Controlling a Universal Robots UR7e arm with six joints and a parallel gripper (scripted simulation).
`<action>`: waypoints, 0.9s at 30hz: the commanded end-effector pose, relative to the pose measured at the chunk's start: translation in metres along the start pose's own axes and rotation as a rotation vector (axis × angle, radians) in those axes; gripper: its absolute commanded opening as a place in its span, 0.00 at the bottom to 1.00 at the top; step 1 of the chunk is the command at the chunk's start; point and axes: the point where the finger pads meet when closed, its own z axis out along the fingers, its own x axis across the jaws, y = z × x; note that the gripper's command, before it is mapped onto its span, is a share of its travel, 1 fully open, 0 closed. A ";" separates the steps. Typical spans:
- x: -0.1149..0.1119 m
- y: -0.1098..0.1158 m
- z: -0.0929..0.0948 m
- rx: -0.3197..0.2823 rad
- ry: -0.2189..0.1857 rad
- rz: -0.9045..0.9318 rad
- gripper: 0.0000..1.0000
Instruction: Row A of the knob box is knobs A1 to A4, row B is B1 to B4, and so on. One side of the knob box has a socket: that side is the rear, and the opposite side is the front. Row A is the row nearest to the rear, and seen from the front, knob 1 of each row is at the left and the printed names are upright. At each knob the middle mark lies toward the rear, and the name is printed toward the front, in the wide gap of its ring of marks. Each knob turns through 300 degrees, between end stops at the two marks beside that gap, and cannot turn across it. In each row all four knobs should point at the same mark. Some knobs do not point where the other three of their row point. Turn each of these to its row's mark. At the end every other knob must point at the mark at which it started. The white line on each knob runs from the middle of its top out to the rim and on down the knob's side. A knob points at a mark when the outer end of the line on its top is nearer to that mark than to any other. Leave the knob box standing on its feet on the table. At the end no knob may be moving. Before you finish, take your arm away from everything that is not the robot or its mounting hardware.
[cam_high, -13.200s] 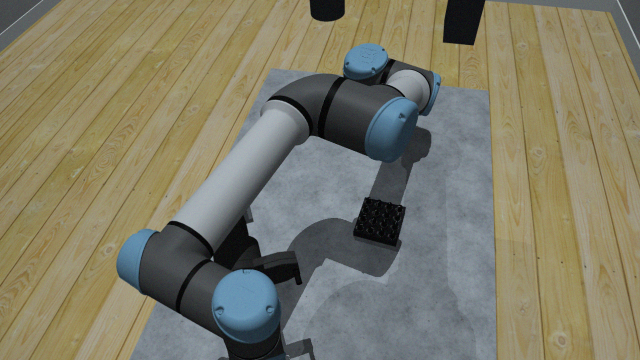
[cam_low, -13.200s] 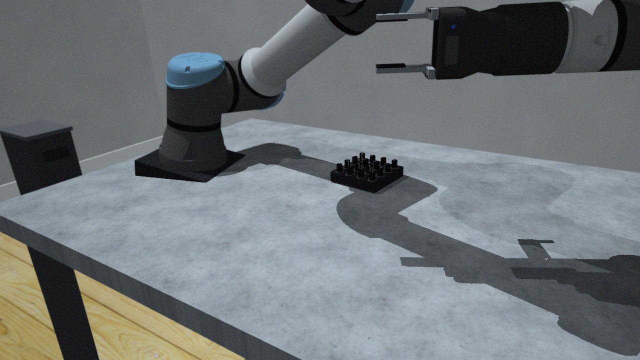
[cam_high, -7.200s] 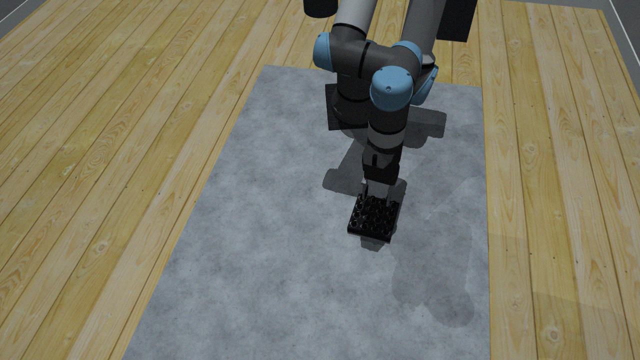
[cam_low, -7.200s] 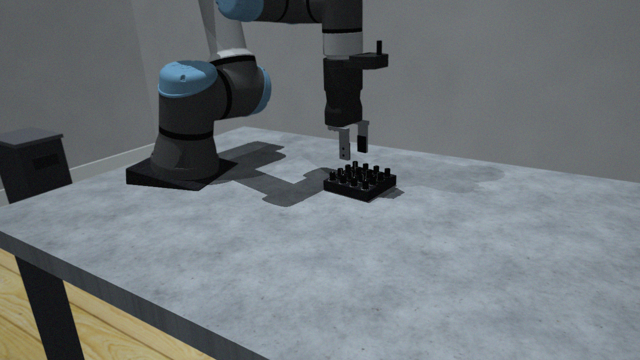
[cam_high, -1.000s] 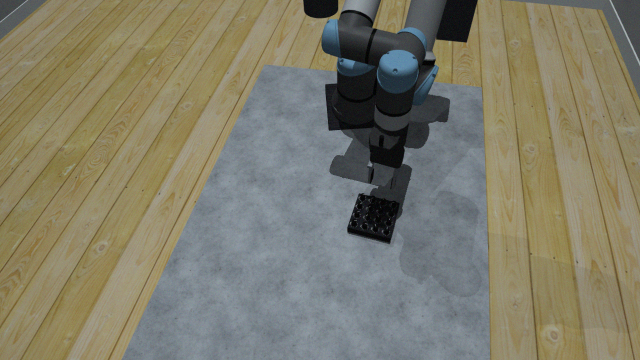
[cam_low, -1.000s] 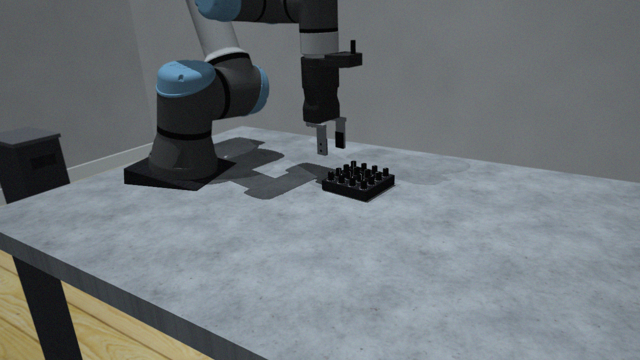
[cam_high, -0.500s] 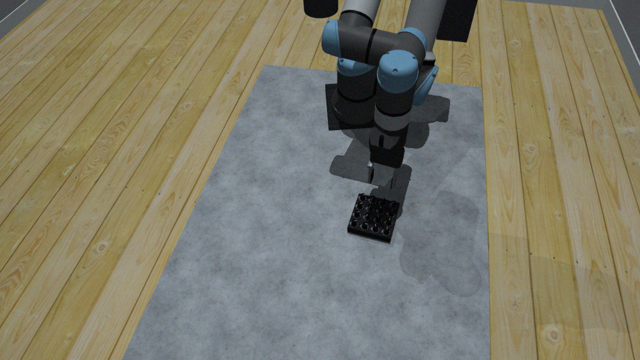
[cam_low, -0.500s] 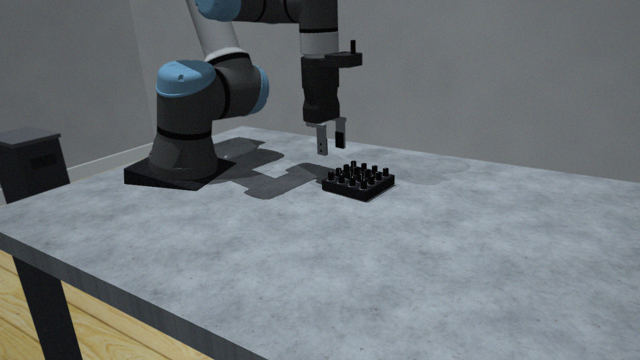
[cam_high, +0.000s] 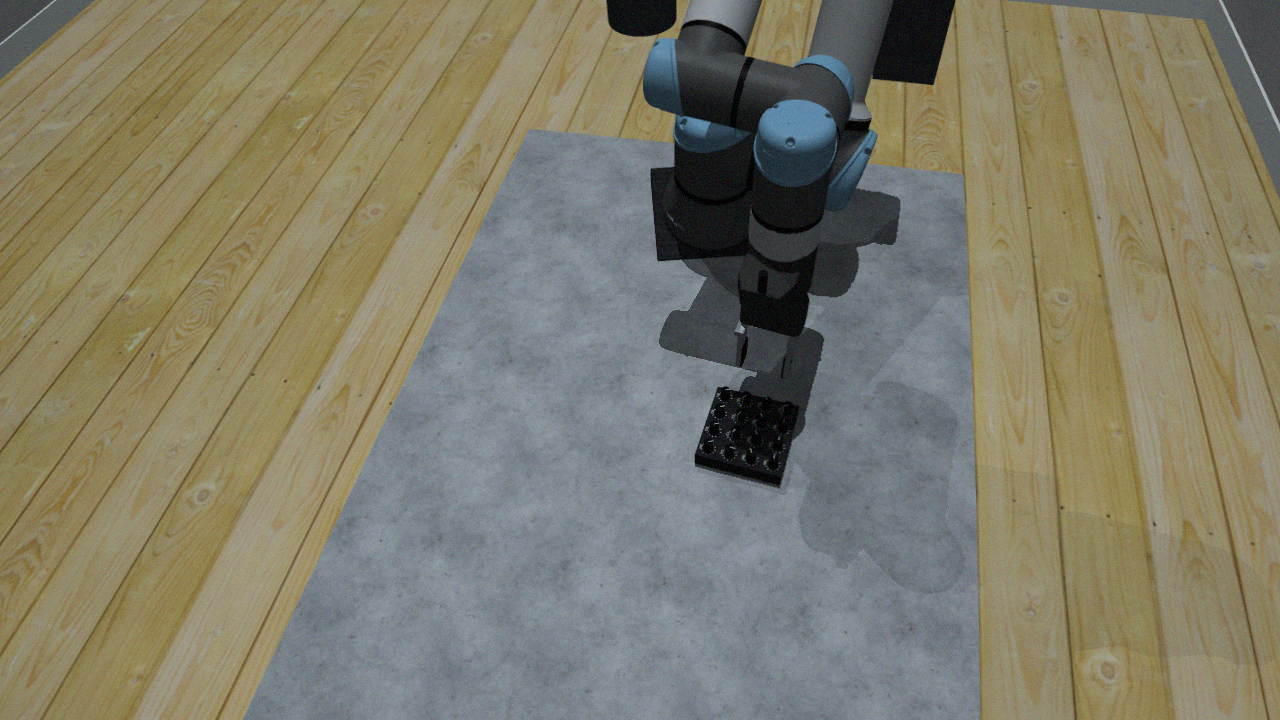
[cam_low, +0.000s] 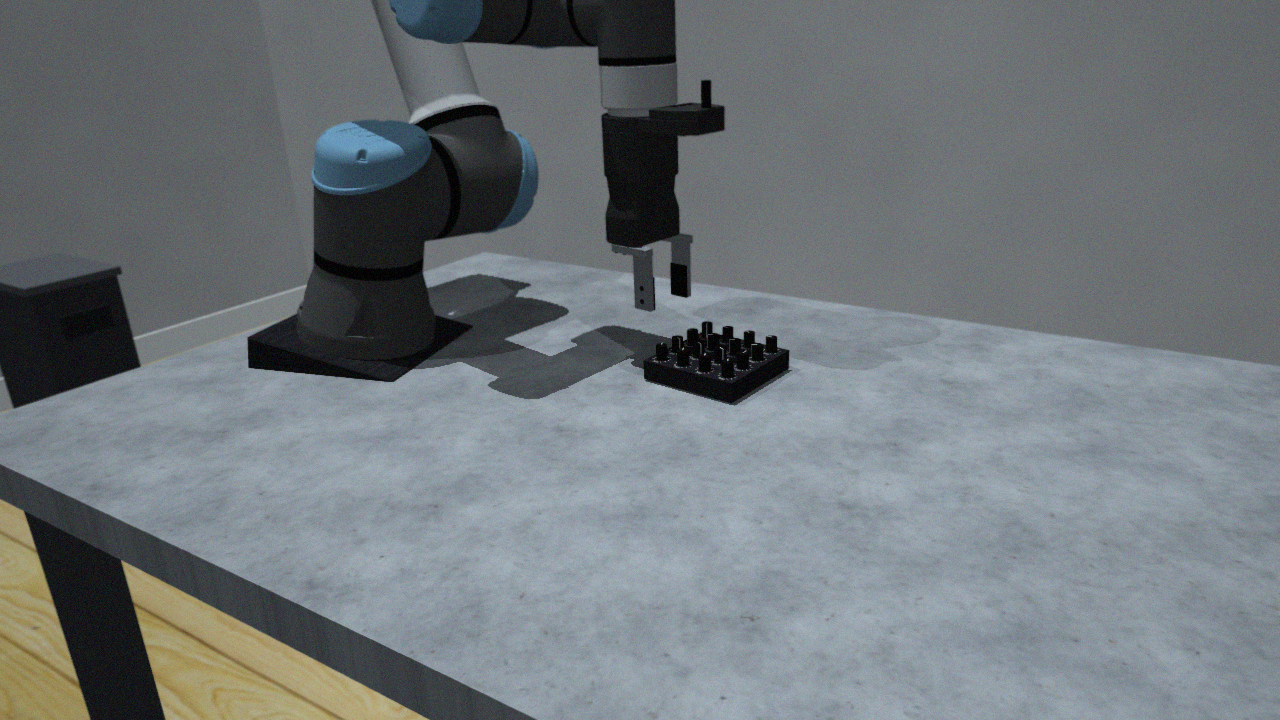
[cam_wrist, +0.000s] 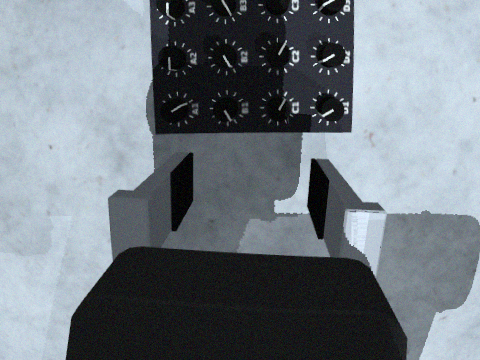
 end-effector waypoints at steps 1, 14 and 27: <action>0.000 0.000 0.000 0.001 0.000 0.000 1.00; -0.001 -0.001 -0.001 0.001 0.000 -0.030 1.00; -0.007 -0.004 -0.002 0.001 0.000 -0.197 1.00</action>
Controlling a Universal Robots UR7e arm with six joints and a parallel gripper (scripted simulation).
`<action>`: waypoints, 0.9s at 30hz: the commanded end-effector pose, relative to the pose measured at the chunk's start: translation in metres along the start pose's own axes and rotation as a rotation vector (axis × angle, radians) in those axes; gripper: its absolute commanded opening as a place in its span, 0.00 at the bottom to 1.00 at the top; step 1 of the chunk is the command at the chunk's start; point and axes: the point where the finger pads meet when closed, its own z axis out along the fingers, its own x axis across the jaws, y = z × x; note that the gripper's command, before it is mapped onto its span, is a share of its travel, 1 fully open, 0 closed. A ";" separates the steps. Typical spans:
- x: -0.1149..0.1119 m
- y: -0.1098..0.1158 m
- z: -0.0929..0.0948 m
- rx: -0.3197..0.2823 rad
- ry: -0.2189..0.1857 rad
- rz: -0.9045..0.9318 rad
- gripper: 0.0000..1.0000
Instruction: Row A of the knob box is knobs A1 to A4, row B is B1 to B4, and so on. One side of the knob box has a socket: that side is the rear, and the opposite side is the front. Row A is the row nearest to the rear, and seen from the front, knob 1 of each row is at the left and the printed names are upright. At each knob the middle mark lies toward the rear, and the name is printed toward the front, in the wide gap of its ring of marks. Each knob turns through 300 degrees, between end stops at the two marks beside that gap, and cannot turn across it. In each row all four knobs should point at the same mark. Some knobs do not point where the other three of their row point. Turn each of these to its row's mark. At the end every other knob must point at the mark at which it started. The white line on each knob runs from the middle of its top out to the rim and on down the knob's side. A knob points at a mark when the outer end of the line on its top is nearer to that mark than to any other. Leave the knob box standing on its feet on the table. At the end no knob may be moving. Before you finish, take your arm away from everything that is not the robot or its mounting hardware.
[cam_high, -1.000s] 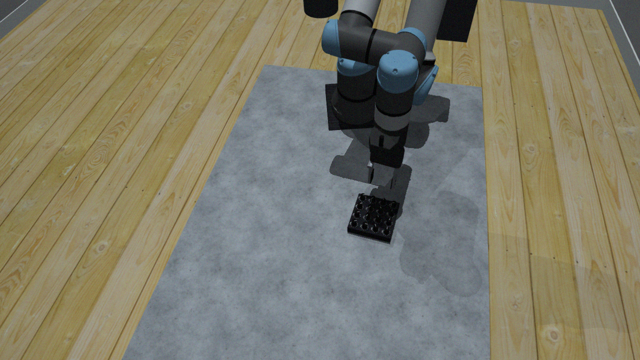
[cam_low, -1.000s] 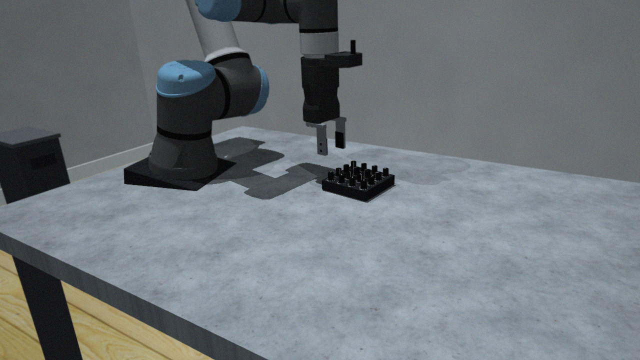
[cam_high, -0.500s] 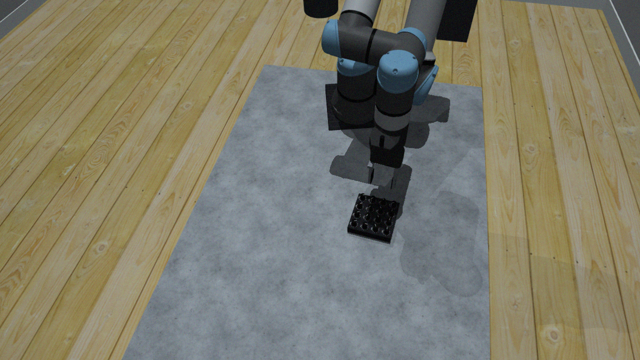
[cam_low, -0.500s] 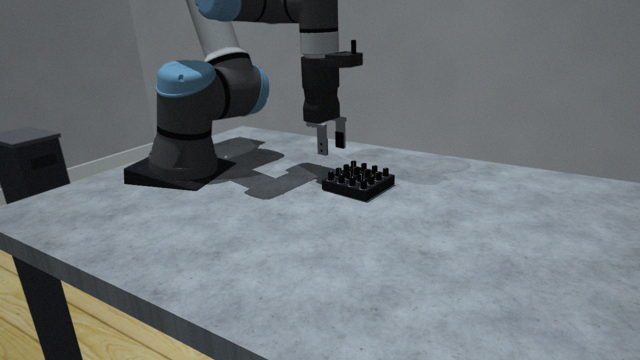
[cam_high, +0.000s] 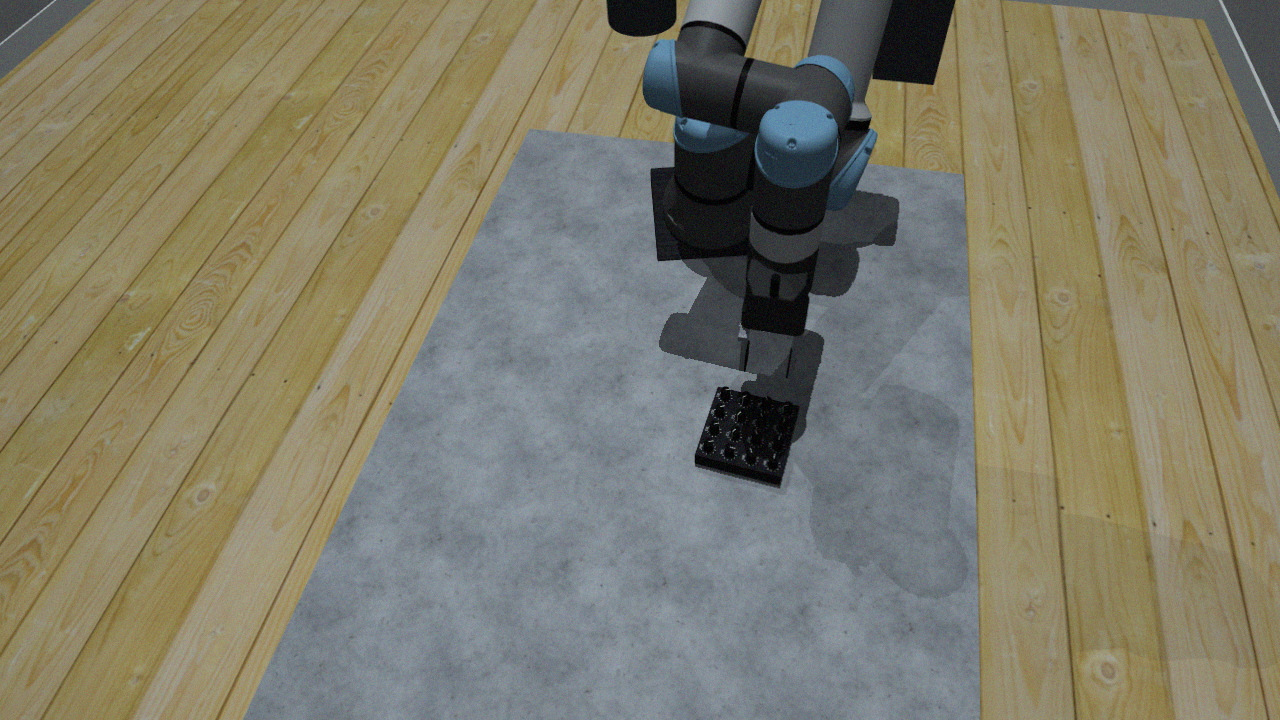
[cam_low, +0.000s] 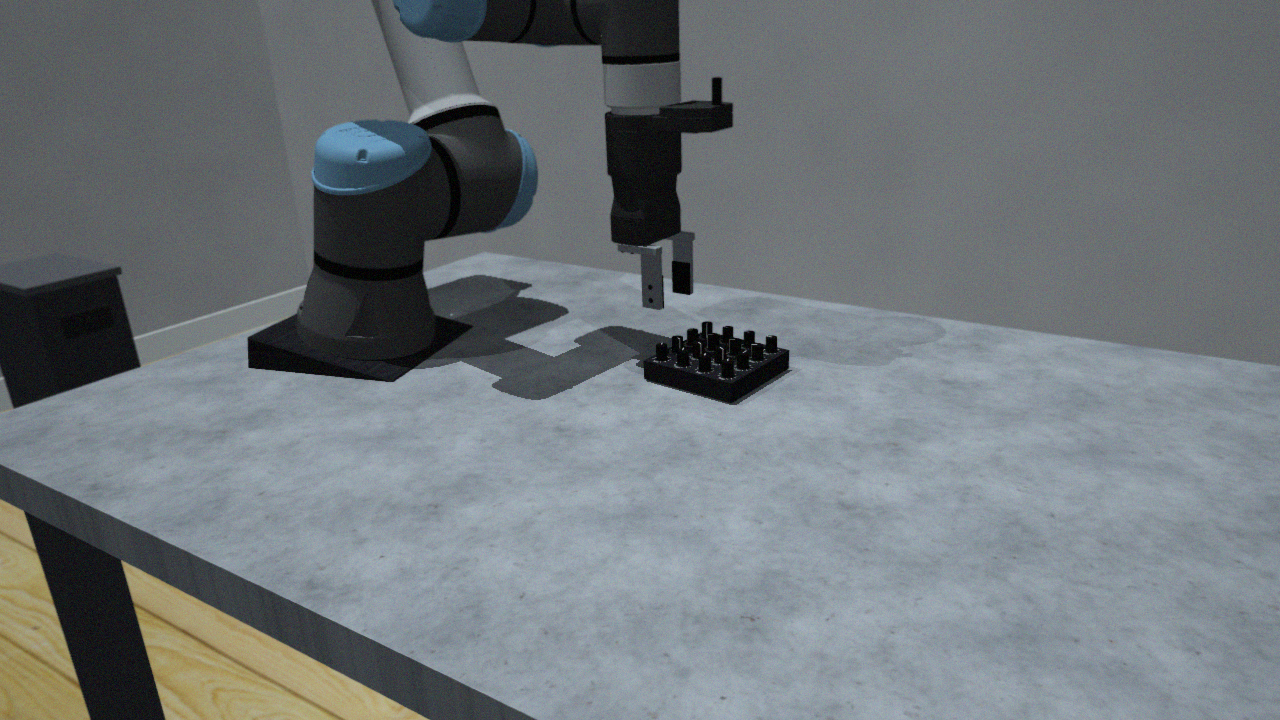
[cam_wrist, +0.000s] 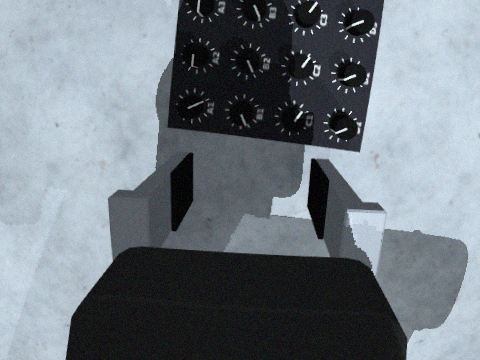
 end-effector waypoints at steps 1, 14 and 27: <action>-0.002 -0.002 -0.001 0.001 -0.001 -0.062 1.00; -0.012 -0.008 -0.004 0.001 -0.001 -0.380 1.00; -0.023 -0.013 -0.008 0.001 -0.001 -0.764 1.00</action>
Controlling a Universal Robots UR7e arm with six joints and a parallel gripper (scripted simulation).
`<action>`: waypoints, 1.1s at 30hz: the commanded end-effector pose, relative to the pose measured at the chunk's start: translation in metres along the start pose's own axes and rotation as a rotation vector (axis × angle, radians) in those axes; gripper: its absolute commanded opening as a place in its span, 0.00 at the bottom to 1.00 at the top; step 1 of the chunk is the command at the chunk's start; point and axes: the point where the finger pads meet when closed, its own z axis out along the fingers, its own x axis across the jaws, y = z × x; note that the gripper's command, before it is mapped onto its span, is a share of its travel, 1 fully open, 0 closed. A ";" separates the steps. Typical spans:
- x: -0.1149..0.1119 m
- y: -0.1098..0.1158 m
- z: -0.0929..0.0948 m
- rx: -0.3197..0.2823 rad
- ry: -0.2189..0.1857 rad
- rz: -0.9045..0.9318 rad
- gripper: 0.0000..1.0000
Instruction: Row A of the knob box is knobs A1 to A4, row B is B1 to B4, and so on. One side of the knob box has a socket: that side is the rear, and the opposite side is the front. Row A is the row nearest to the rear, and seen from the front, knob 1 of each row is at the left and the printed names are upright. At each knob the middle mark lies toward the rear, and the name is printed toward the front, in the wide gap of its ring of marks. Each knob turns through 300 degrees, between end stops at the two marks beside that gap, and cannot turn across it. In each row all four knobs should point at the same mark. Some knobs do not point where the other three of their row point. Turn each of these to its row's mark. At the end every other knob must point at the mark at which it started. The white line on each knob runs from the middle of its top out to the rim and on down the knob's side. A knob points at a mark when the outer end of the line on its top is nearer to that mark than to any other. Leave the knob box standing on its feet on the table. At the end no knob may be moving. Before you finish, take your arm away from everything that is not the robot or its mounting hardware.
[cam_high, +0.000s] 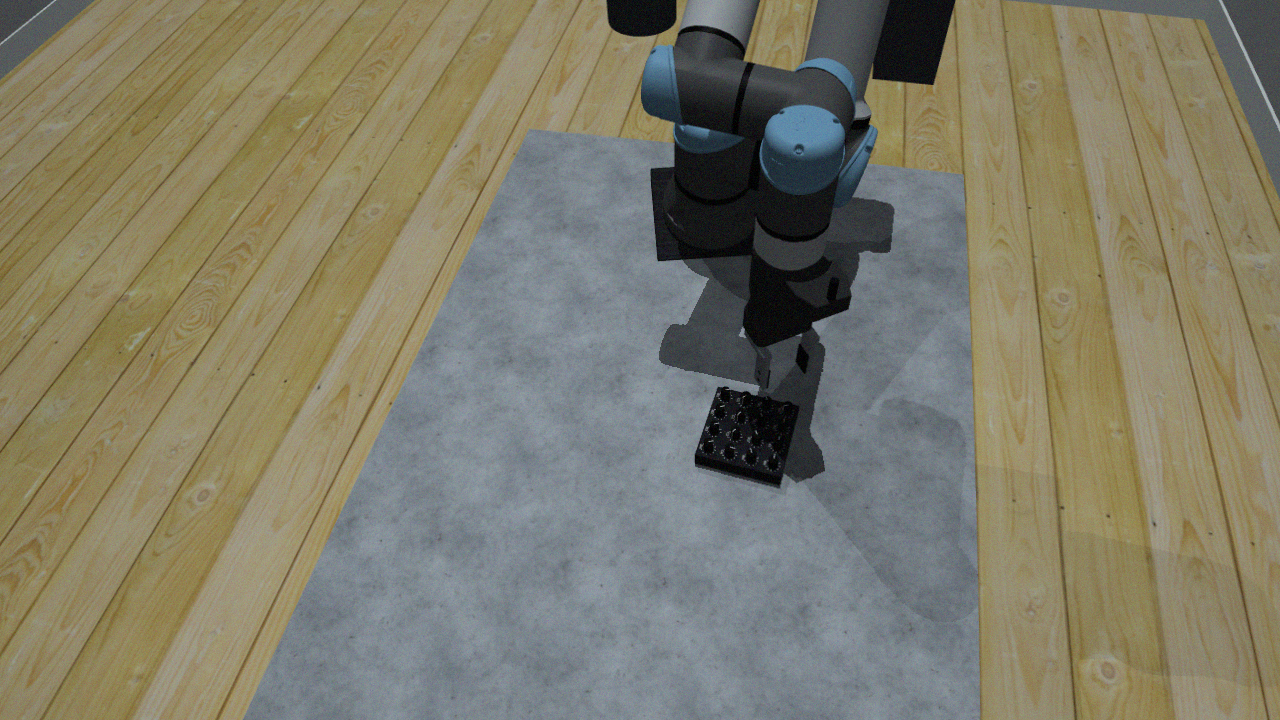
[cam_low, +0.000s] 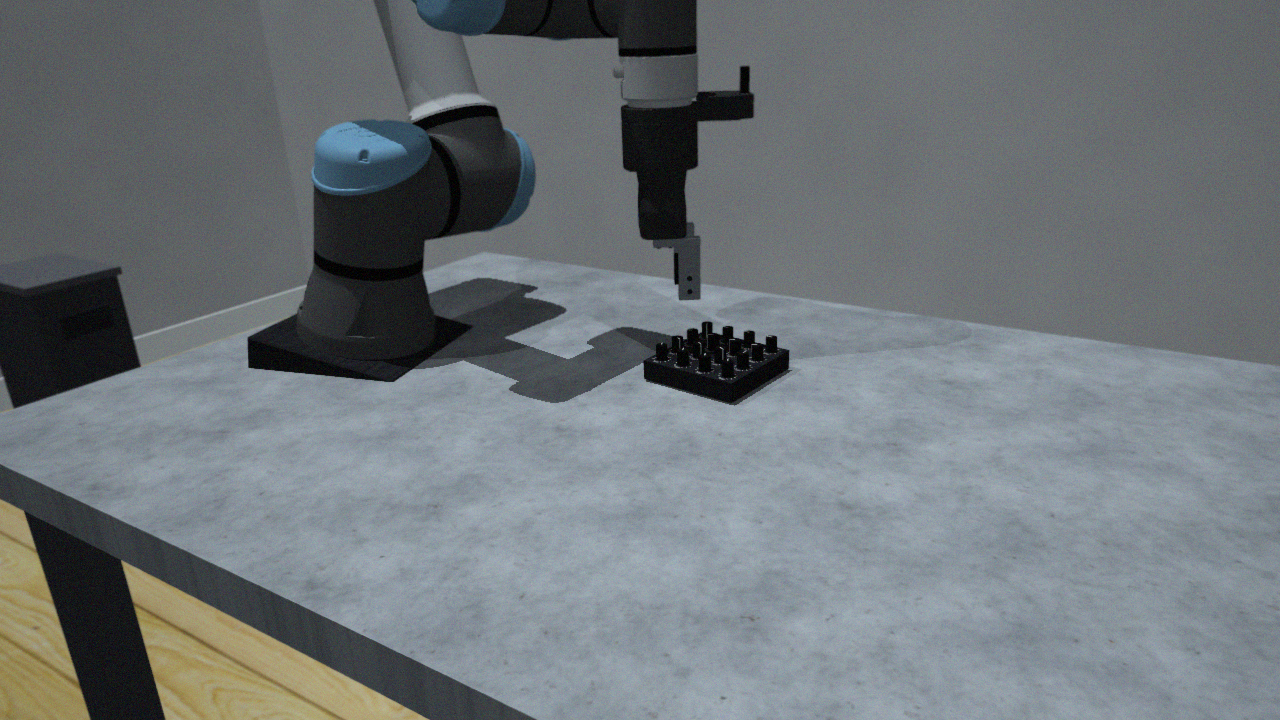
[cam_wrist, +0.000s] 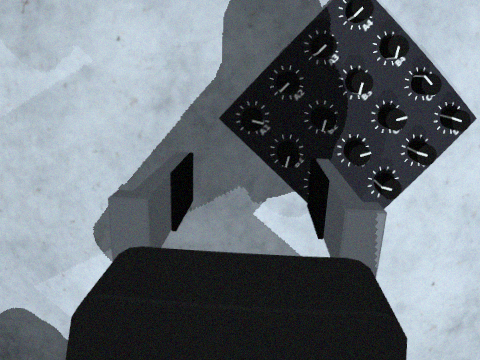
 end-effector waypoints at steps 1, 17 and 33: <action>-0.002 -0.004 -0.002 0.005 -0.005 -0.156 1.00; -0.009 -0.012 -0.005 0.006 -0.004 -0.645 1.00; -0.013 -0.015 -0.009 0.008 -0.003 -1.136 1.00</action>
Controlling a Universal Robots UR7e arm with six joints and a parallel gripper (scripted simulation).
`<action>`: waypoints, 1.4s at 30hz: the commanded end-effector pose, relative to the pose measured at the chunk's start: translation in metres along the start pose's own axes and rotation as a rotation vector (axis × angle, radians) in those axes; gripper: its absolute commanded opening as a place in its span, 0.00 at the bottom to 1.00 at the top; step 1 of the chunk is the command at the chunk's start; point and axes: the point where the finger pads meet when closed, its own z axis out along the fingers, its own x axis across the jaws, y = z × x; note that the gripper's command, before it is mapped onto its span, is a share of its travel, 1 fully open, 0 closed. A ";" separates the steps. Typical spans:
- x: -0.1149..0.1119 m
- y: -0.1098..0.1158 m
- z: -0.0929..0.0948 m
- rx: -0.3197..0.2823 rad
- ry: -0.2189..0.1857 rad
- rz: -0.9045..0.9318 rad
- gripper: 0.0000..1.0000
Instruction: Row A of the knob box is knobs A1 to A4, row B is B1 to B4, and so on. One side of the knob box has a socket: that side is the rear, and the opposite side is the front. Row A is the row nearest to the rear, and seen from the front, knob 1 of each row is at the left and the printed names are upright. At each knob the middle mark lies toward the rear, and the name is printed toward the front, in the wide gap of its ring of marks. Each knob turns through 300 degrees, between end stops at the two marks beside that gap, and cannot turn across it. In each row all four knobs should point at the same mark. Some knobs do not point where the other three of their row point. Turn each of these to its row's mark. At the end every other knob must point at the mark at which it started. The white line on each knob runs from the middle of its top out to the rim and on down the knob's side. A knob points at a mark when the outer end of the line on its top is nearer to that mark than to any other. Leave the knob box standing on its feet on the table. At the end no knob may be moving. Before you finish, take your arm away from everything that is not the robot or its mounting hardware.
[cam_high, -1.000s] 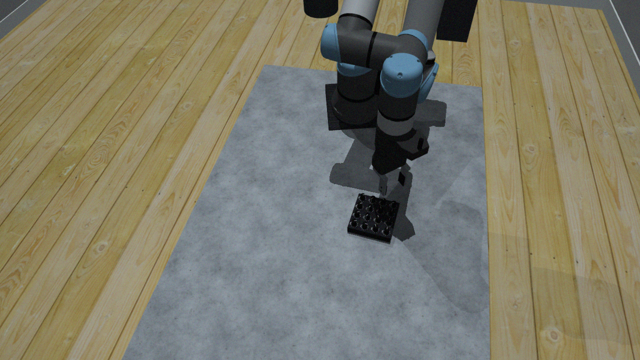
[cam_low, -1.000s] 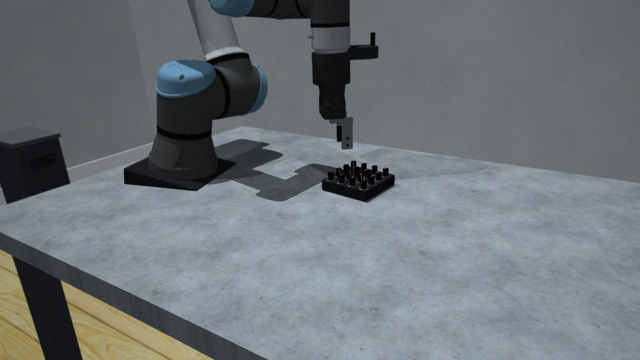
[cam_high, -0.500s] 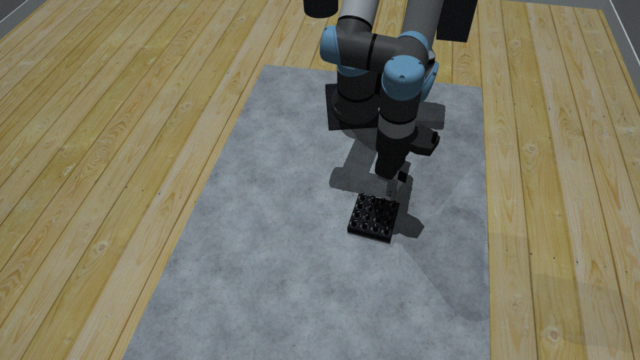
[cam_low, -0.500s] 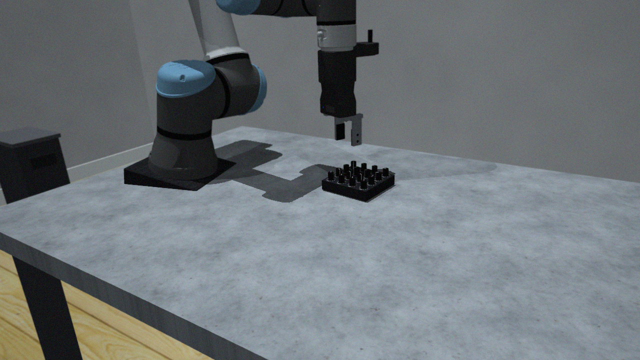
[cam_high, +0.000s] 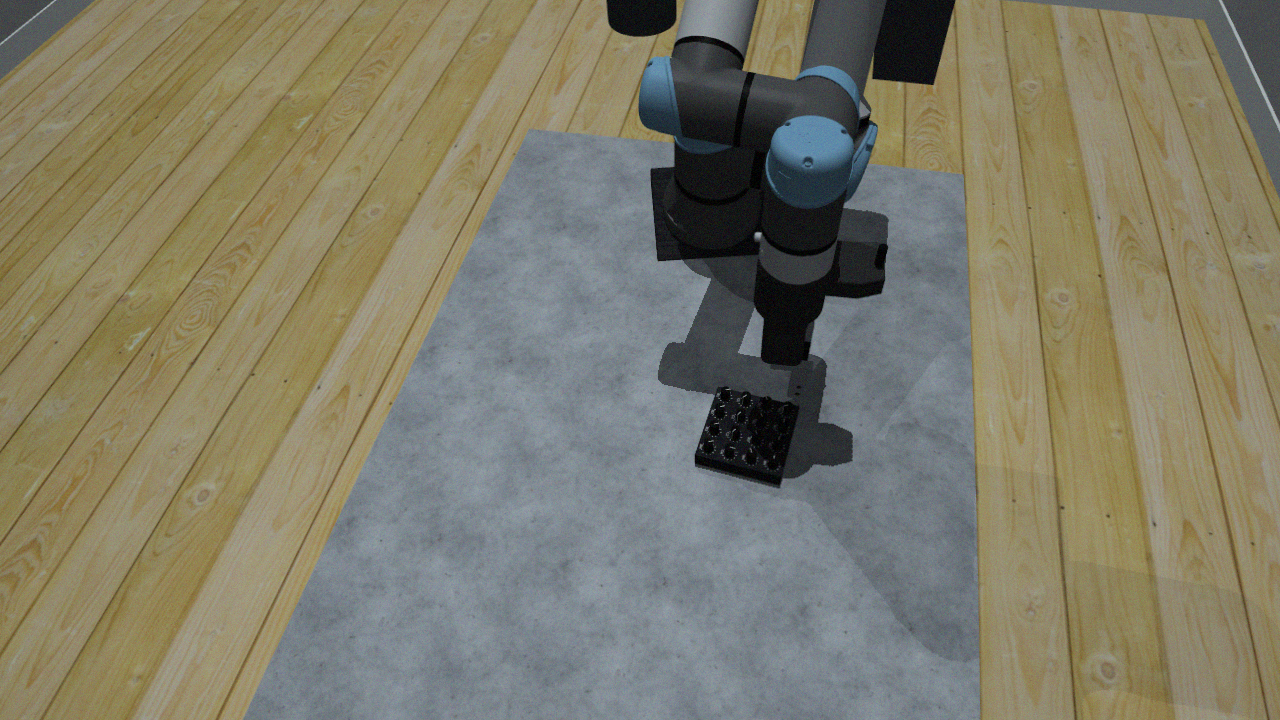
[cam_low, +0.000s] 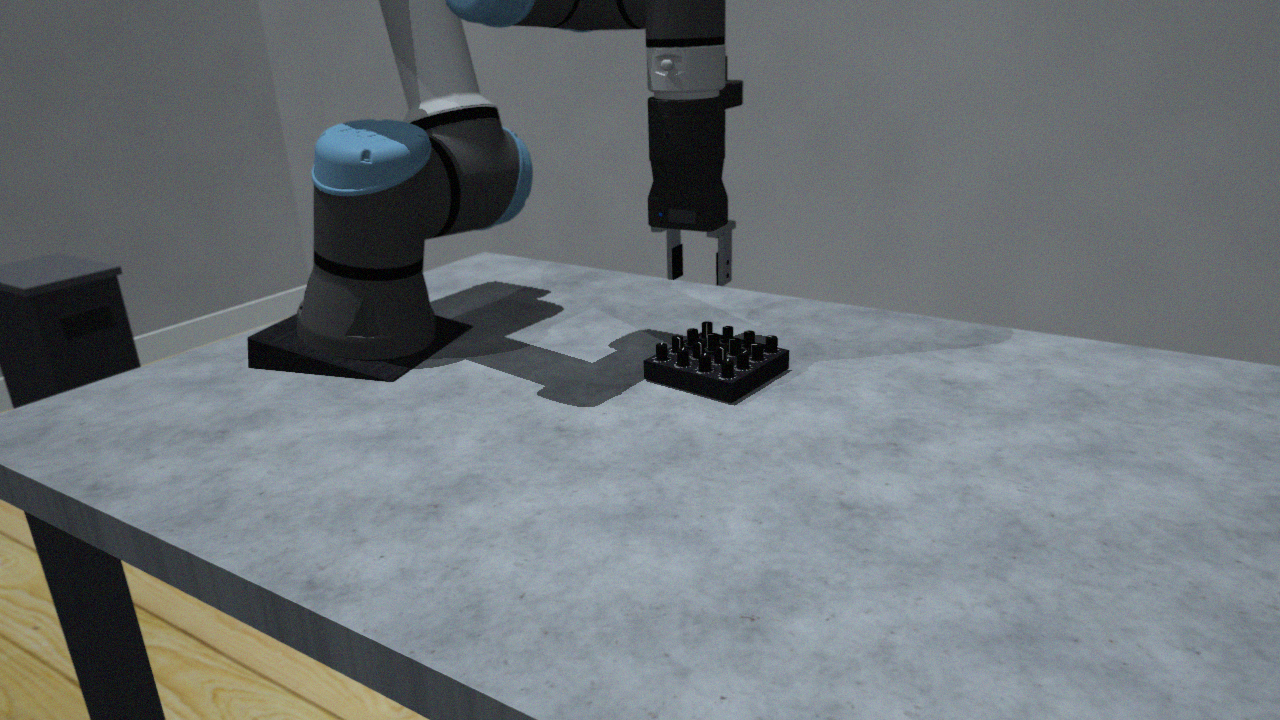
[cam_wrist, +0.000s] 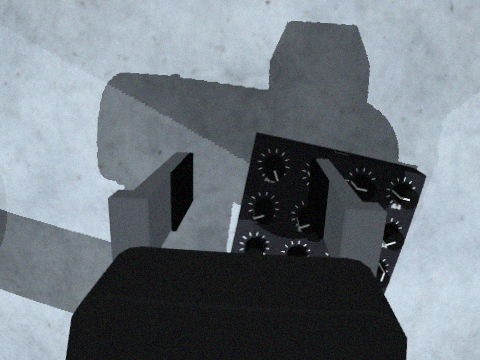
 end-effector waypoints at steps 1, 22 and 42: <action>0.001 -0.001 -0.001 0.007 0.001 -0.156 1.00; 0.004 0.001 -0.004 0.007 0.003 -0.808 1.00; 0.010 0.006 -0.005 0.006 0.005 -1.248 1.00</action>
